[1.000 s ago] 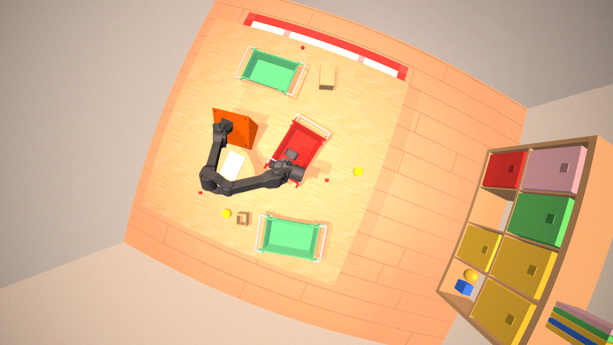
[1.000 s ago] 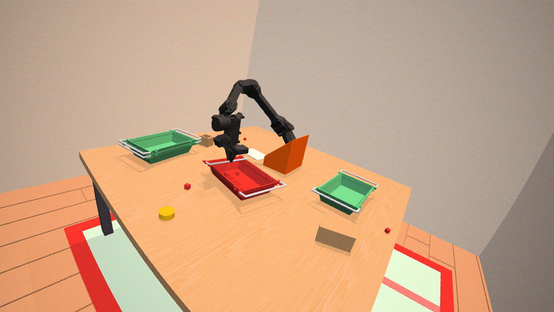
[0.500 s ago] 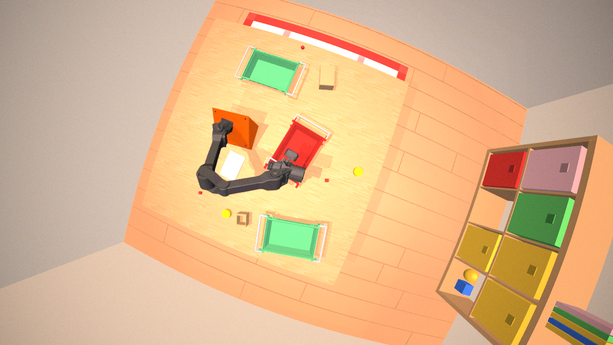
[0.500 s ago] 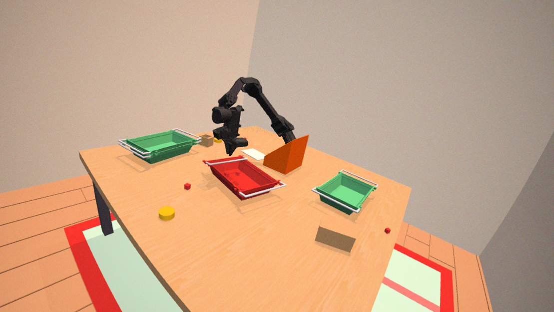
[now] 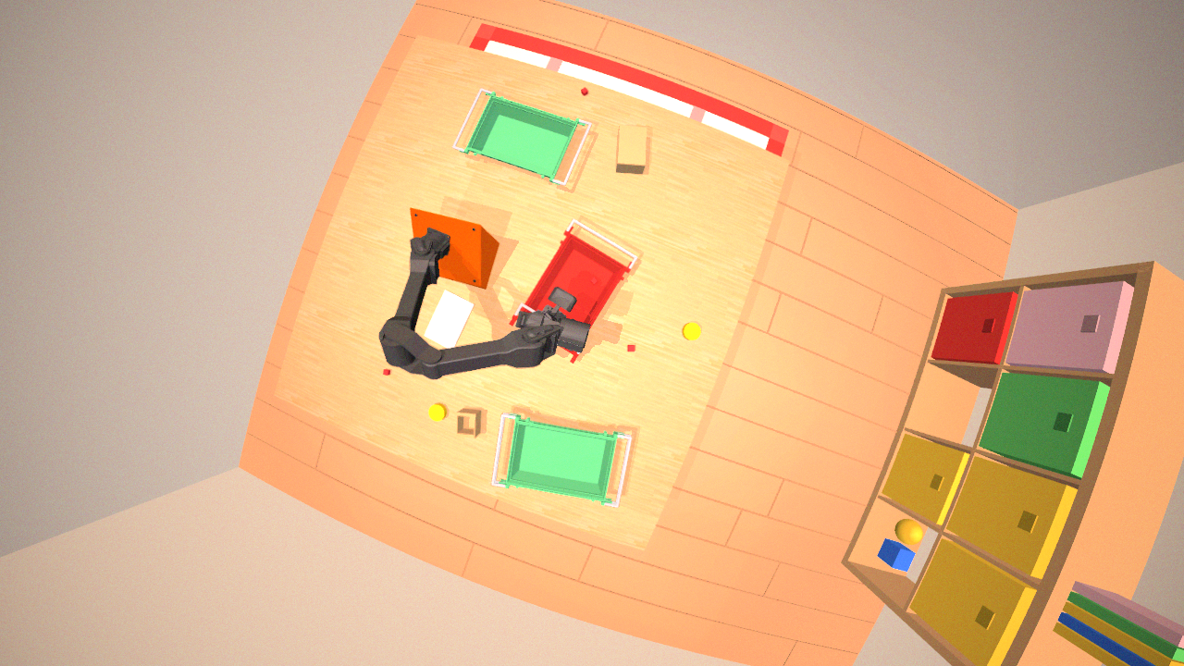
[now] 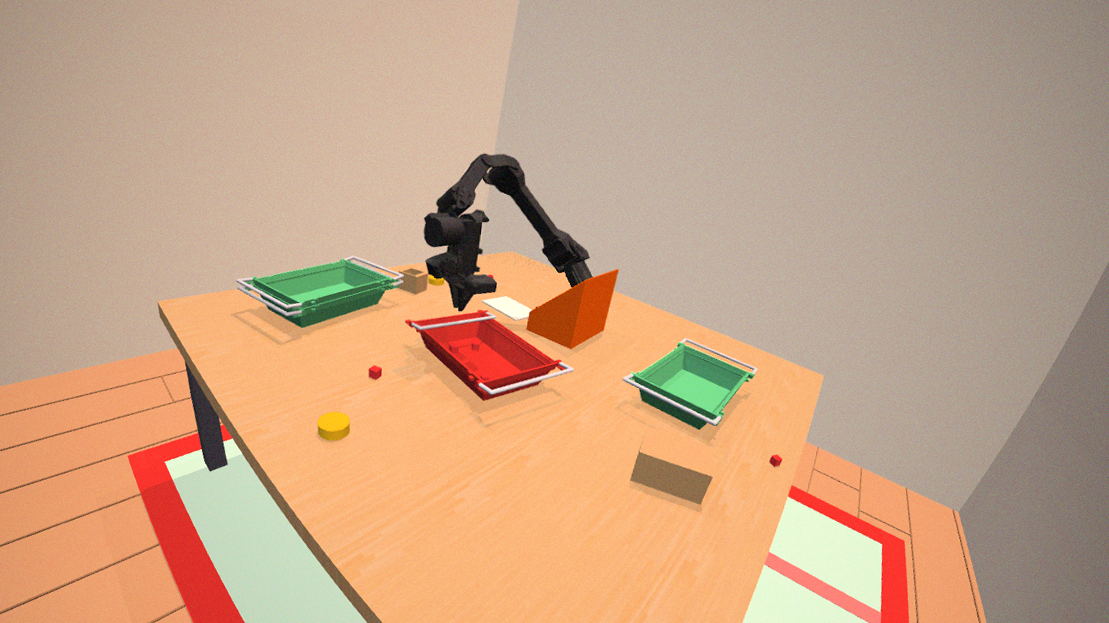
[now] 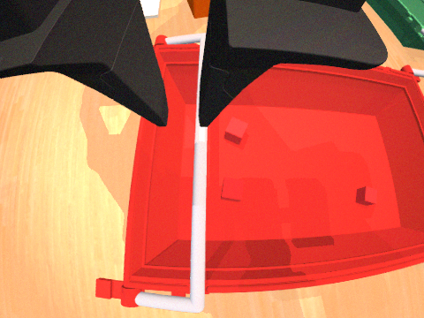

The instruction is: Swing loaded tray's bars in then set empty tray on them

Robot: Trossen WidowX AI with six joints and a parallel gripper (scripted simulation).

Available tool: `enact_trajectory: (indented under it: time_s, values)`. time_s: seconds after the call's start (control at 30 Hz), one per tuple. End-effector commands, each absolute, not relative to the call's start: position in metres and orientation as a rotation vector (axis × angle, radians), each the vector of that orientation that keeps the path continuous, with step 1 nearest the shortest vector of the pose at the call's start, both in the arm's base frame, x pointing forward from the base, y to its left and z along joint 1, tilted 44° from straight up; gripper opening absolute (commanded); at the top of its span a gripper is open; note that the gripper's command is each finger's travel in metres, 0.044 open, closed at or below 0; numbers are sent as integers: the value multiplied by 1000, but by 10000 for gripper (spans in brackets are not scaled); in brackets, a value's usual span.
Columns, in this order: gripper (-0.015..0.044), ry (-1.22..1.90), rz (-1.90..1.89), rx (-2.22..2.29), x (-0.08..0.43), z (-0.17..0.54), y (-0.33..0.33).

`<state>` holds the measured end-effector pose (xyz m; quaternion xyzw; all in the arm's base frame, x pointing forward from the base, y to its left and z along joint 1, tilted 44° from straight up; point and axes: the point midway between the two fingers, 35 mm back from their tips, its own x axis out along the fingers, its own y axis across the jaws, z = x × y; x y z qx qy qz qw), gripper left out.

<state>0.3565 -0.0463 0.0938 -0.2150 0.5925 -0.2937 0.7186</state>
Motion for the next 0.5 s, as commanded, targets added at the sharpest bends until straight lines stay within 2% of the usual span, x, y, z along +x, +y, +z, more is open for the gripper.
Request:
enact_trajectory:
  time_s: [0.0, 0.17, 0.4, 0.47]
  values:
    - [81, 1313, -648, -479, 356, 93, -46]
    - [81, 1314, -646, -476, 356, 103, -36]
    - [81, 1313, -647, -474, 346, 156, 13]
    - [81, 1319, -643, -480, 356, 130, 2]
